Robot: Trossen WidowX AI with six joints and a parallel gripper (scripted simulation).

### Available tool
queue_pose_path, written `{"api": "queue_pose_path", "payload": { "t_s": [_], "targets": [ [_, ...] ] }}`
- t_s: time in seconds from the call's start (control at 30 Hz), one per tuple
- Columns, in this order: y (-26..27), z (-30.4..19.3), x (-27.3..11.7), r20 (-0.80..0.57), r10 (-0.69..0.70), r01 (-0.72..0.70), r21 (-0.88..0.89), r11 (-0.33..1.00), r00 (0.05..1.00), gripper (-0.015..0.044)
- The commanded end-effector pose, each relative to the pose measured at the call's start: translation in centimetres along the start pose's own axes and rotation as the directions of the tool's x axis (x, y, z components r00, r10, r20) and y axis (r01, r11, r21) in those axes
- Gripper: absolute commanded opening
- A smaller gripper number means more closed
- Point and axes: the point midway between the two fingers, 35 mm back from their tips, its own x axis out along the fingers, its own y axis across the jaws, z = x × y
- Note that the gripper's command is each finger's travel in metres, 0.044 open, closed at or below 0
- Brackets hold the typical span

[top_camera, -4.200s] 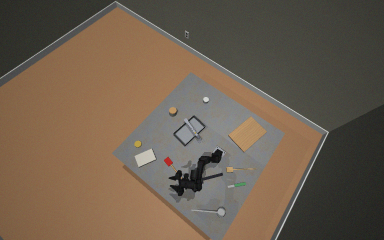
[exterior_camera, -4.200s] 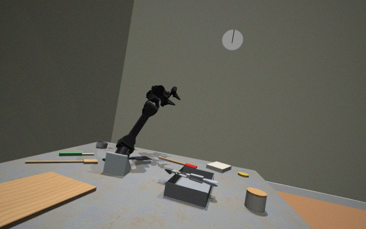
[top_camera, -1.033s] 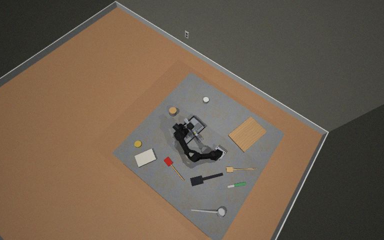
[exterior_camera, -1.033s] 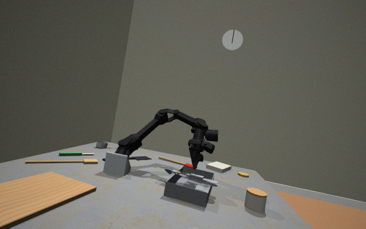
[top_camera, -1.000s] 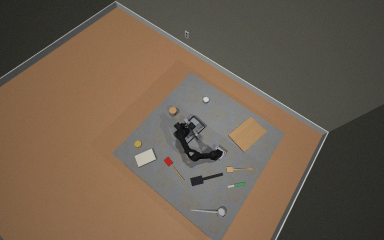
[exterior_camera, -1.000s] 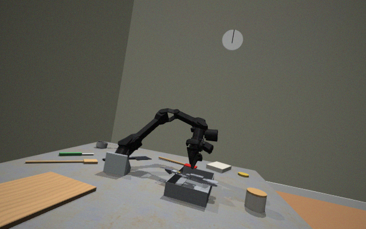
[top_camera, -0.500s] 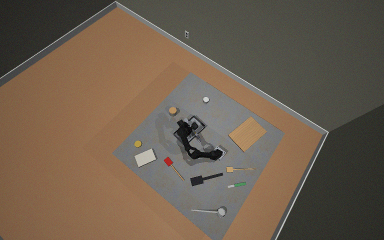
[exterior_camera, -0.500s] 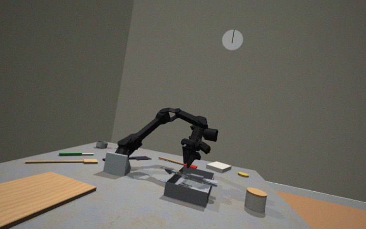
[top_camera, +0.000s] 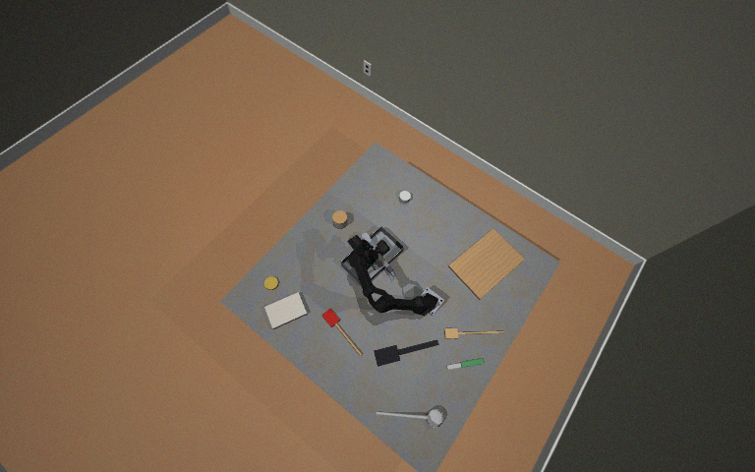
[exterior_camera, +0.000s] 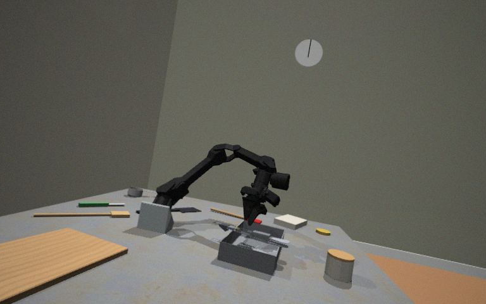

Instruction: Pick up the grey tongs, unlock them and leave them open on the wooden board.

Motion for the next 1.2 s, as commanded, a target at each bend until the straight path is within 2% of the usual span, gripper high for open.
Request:
{"api": "queue_pose_path", "payload": {
  "t_s": [0.0, 1.17],
  "targets": [
    [0.0, 0.0, 0.9, -0.007, 0.006, -0.005, 0.004, 1.000, 1.000, 0.0260],
    [0.1, -0.2, 6.6, -0.007, 0.006, -0.006, 0.004, 1.000, 1.000, 0.0260]
  ]
}}
